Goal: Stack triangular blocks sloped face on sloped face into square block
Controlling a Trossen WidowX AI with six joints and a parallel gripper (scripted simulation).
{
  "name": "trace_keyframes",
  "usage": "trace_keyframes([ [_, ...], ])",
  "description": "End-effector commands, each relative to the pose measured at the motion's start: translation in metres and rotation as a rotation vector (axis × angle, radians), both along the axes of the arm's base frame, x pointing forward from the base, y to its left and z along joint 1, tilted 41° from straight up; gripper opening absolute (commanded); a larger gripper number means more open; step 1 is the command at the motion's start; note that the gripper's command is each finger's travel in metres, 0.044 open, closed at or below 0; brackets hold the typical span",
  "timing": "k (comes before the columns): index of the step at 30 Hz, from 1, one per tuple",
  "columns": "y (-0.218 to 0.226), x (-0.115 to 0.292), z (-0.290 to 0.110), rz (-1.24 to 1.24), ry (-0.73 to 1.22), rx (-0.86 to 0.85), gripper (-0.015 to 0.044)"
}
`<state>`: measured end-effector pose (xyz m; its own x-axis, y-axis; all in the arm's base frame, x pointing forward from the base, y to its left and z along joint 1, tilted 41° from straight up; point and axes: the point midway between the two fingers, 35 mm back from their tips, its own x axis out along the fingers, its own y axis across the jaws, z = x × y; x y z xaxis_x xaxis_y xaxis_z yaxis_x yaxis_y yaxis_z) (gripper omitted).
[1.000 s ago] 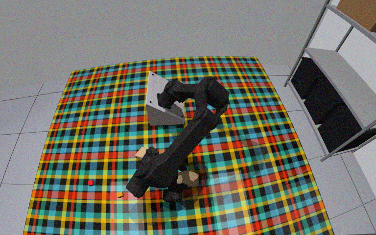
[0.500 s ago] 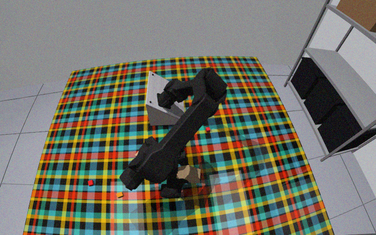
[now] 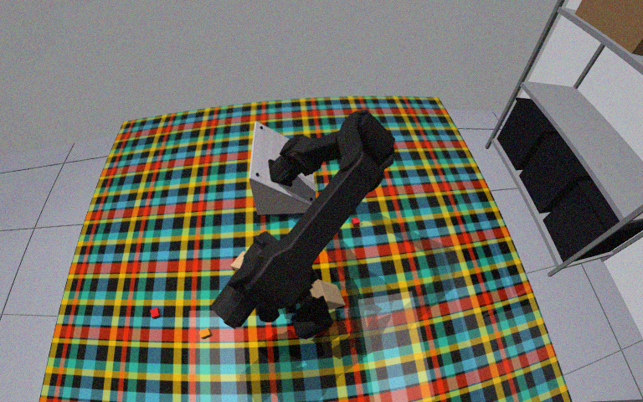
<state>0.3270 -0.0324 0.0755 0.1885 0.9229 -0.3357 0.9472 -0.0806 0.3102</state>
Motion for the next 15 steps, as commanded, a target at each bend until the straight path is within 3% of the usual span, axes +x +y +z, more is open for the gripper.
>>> trace_keyframes([
  [1,0.0016,-0.0024,0.0001,0.046,-0.097,-0.041,0.0],
  [15,0.0042,-0.0039,0.0017,0.235,-0.509,-0.201,0.0],
])
